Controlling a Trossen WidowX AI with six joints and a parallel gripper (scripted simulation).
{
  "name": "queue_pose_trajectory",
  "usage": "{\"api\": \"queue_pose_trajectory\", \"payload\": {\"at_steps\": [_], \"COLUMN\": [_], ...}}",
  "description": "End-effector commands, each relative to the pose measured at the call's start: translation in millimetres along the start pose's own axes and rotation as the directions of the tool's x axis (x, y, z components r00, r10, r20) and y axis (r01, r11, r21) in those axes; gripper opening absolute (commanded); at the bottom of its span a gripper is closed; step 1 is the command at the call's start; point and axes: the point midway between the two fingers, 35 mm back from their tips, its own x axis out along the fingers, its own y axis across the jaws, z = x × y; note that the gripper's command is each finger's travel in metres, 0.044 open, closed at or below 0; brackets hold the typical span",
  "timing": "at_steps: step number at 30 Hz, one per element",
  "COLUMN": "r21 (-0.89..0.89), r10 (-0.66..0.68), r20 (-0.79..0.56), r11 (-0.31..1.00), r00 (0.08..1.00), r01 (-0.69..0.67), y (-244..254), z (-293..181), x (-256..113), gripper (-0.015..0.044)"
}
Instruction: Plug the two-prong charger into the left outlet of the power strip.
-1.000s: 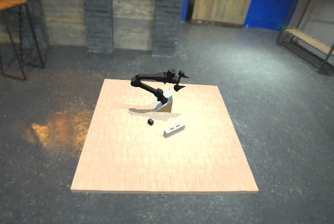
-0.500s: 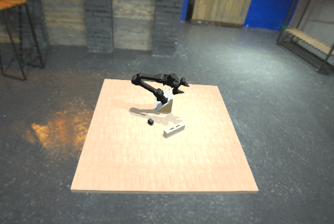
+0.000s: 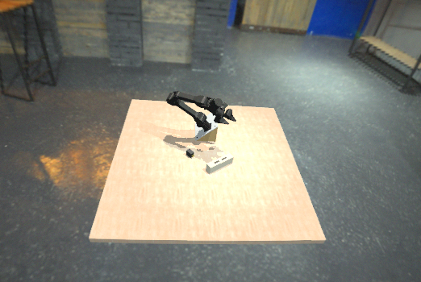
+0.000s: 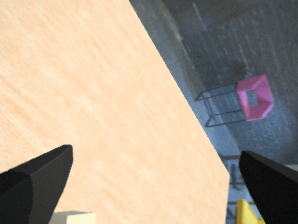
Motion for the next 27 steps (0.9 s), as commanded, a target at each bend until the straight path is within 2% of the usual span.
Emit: {"api": "queue_pose_trajectory", "payload": {"at_steps": [1, 13, 27], "r21": [0.118, 0.401, 0.66], "r10": [0.028, 0.136, 0.288], "r20": [-0.073, -0.233, -0.365], "r11": [0.993, 0.916, 0.75], "r00": [0.997, 0.963, 0.885], "r01": [-0.02, -0.033, 0.028], "y": [1.0, 15.9, 44.2], "z": [-22.5, -76.9, -131.8], "x": [-0.7, -6.3, -22.0], "gripper": [0.044, 0.044, 0.044]}}
